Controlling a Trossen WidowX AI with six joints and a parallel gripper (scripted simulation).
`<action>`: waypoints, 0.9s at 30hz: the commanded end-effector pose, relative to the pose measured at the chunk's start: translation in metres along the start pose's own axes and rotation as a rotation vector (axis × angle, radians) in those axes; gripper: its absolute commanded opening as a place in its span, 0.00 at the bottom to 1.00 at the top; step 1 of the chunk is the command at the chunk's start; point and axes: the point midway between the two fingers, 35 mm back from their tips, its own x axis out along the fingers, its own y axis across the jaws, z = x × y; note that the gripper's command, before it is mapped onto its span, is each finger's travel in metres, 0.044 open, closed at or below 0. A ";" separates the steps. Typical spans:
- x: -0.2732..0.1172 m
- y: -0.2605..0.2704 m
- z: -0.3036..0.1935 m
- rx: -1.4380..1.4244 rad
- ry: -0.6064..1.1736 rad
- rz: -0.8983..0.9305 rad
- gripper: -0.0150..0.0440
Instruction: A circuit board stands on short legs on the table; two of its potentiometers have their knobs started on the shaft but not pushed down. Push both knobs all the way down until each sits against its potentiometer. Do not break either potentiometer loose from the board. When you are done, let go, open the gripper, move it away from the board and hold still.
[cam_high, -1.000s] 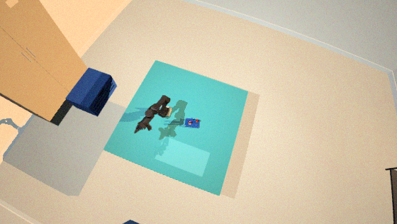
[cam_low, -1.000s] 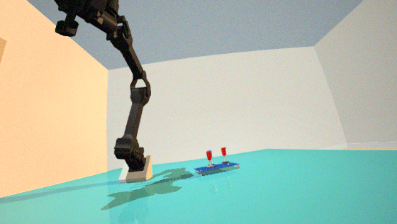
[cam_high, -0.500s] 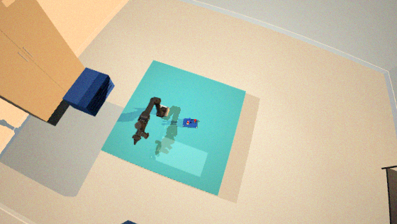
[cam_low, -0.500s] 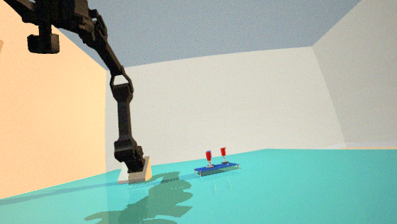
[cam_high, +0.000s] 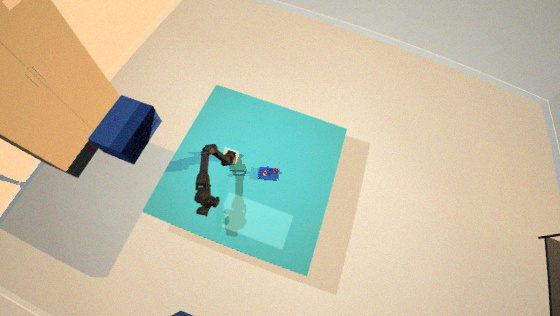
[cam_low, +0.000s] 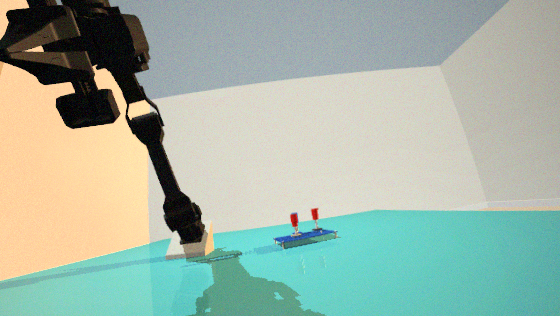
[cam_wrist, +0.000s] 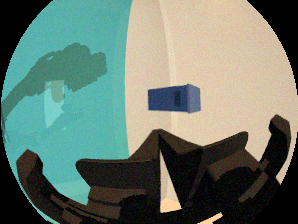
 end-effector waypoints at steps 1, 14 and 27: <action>0.018 0.015 0.023 -0.009 -0.067 0.066 0.25; 0.052 0.098 0.138 -0.063 -0.309 0.387 0.25; 0.014 0.201 0.250 -0.287 -0.464 0.706 0.25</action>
